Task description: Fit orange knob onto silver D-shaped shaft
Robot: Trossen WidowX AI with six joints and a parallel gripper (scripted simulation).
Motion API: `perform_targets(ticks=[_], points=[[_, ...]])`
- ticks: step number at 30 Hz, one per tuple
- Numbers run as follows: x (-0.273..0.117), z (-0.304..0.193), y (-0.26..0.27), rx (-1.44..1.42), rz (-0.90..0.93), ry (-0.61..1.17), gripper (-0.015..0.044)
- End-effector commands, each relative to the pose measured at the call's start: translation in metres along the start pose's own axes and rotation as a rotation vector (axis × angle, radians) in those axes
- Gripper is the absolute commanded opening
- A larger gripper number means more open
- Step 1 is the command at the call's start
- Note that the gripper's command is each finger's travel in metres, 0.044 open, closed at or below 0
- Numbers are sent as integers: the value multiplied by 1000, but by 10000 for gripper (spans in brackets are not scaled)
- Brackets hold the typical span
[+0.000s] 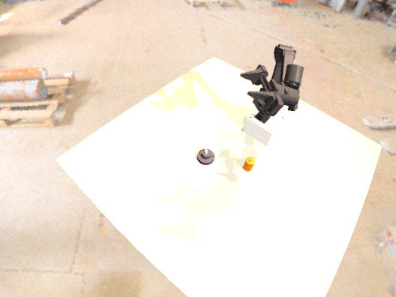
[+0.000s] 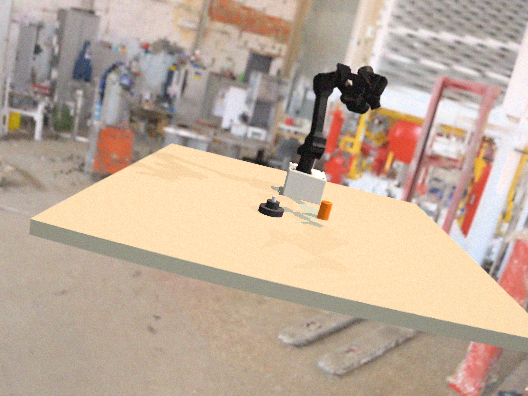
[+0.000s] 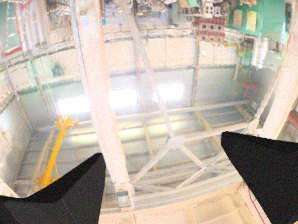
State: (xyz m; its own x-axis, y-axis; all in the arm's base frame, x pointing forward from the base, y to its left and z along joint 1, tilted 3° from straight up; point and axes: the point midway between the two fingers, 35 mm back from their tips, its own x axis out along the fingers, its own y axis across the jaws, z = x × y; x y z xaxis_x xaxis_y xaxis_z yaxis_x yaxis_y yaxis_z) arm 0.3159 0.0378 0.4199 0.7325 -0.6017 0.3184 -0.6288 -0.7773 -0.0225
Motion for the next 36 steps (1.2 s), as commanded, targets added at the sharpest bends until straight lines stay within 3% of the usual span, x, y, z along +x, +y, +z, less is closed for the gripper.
perform_targets(ticks=[1,4,12,17,22,29,36], points=[[0,0,0,0,0,0,426],[1,7,-14,-231,-57,3,440],[-5,73,-79,-1428,-429,126,440],[-24,131,-102,-2092,-730,342,440],[-43,173,-106,-2469,-969,585,440],[-79,228,-96,-2825,-1346,1119,440],[-124,272,-67,-2806,-1722,1965,440]])
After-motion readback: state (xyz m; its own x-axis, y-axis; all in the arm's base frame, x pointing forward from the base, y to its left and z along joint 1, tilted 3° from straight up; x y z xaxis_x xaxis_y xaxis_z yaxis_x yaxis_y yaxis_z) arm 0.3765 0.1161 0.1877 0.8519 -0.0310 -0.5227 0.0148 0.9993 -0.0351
